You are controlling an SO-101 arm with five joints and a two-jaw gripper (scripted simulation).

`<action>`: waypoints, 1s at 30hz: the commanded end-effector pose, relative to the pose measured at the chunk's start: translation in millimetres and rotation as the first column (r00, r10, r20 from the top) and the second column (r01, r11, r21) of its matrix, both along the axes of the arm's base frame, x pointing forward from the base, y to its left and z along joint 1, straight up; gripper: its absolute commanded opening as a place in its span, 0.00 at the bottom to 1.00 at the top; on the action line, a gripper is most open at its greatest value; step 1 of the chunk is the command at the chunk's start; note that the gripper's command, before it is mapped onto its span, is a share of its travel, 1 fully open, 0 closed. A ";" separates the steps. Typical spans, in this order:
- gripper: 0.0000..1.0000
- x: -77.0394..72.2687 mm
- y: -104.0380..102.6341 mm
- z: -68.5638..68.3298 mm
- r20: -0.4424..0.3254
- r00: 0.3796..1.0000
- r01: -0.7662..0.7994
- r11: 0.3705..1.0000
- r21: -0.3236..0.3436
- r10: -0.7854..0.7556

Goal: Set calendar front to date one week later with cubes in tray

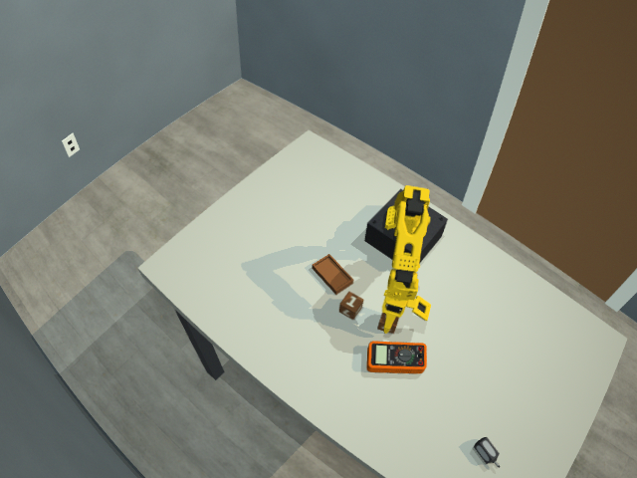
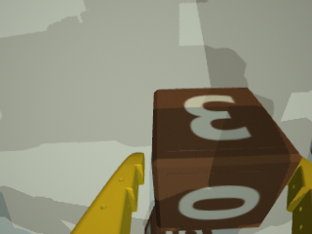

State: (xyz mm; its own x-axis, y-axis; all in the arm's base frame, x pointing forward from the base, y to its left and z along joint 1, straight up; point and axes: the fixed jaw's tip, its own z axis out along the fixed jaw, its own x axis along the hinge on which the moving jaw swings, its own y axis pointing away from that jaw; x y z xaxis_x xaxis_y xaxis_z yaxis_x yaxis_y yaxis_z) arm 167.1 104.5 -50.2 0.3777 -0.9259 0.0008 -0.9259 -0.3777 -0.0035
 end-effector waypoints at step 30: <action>0.27 2.6 -1.5 -3.8 -0.016 1.000 0.001 1.000 -0.008 -0.001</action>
